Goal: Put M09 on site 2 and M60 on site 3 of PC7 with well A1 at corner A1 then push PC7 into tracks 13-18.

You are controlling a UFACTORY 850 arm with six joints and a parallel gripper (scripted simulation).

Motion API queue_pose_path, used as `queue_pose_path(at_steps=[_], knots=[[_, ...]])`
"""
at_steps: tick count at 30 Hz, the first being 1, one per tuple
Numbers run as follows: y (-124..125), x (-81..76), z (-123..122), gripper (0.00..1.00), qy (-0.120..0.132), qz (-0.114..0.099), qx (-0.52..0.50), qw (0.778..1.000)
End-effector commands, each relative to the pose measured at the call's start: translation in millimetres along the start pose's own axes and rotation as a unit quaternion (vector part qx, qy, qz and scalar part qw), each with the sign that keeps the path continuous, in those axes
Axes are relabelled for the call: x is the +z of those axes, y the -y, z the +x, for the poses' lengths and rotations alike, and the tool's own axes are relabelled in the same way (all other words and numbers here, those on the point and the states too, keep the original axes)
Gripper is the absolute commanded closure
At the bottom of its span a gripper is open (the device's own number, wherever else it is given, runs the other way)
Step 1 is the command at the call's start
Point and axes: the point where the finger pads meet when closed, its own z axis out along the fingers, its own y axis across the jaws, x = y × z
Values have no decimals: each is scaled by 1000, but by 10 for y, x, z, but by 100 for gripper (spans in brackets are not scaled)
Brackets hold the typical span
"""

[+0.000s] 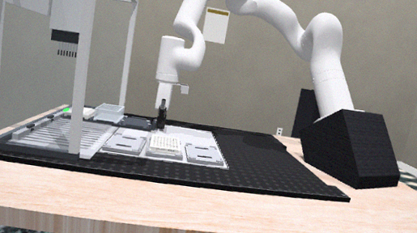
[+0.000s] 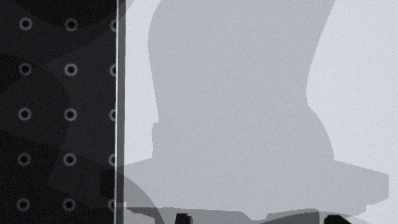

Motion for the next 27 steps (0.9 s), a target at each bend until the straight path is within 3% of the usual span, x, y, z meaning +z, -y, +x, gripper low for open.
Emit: queue_pose_path(at_steps=[1, 20, 27], knots=[[1, -7, -8, 18, 1, 0, 0, 1000], [1, -7, 69, 18, 1, 0, 0, 1000], [1, -123, 70, 18, 1, 0, 0, 1000]])
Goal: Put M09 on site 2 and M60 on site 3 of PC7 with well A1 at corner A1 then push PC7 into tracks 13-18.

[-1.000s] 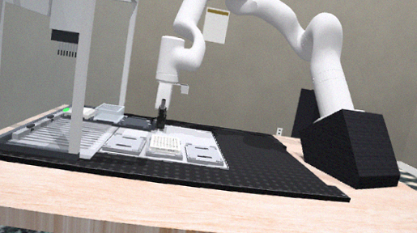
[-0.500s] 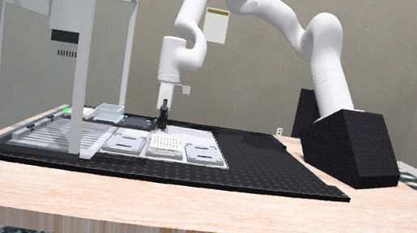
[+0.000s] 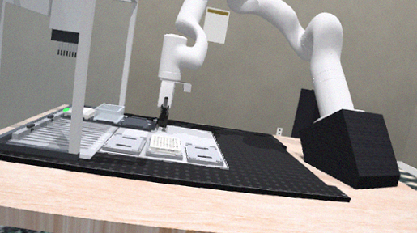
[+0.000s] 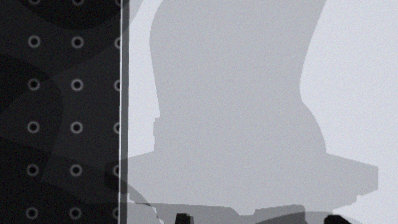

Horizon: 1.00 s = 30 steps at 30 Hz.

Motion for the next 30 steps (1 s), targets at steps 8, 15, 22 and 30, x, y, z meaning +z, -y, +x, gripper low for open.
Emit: queue_pose_path(at_steps=[8, 15, 22, 30], knots=[[1, -143, -7, 18, 1, 0, 0, 1000], [1, -259, -7, 18, 1, 0, 0, 1000], [1, -376, -7, 18, 1, 0, 0, 1000], [1, -476, -7, 18, 1, 0, 0, 1000]])
